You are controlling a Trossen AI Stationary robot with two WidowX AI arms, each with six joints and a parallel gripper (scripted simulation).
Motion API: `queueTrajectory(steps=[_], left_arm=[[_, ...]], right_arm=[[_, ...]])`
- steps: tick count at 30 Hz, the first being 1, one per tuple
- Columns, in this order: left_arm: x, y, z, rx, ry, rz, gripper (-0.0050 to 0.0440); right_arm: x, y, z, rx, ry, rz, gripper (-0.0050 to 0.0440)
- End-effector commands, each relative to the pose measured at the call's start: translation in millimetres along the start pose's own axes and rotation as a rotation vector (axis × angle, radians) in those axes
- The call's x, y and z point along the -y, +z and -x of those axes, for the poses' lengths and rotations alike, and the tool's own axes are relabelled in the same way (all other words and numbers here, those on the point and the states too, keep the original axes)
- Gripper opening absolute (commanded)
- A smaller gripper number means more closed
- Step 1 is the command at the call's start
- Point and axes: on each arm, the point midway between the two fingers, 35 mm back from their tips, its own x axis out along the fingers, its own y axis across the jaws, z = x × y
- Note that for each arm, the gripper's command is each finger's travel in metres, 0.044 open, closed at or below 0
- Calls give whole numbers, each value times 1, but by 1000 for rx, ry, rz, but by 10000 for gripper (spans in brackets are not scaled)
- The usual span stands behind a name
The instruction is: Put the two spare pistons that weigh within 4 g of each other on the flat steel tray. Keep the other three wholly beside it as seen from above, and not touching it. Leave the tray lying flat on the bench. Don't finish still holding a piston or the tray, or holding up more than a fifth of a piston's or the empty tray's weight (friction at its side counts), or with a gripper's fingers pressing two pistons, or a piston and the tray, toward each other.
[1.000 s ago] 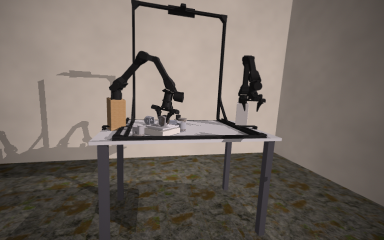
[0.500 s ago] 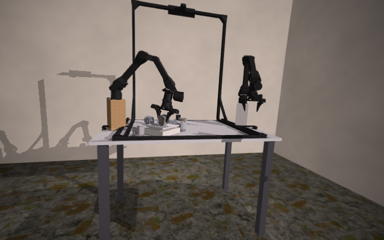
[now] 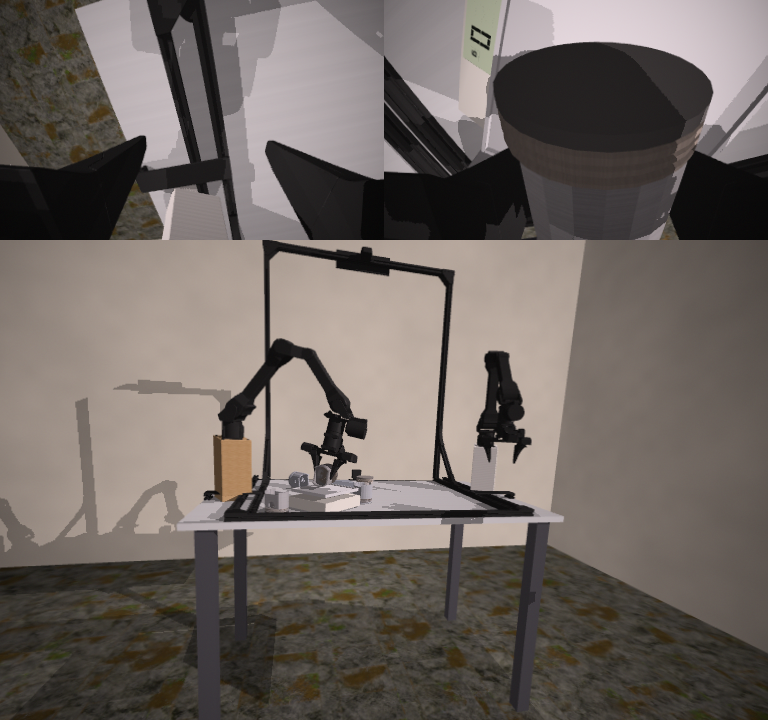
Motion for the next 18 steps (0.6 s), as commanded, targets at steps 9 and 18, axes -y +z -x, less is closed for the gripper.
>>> queueTrajectory(steps=[9, 18], left_arm=[[0, 0, 0, 0, -2, -1, 440], [0, 0, 0, 0, -2, -1, 440]], right_arm=[[0, -5, 21, -1, -13, -6, 158], [-3, -8, 36, -1, -13, -6, 158]])
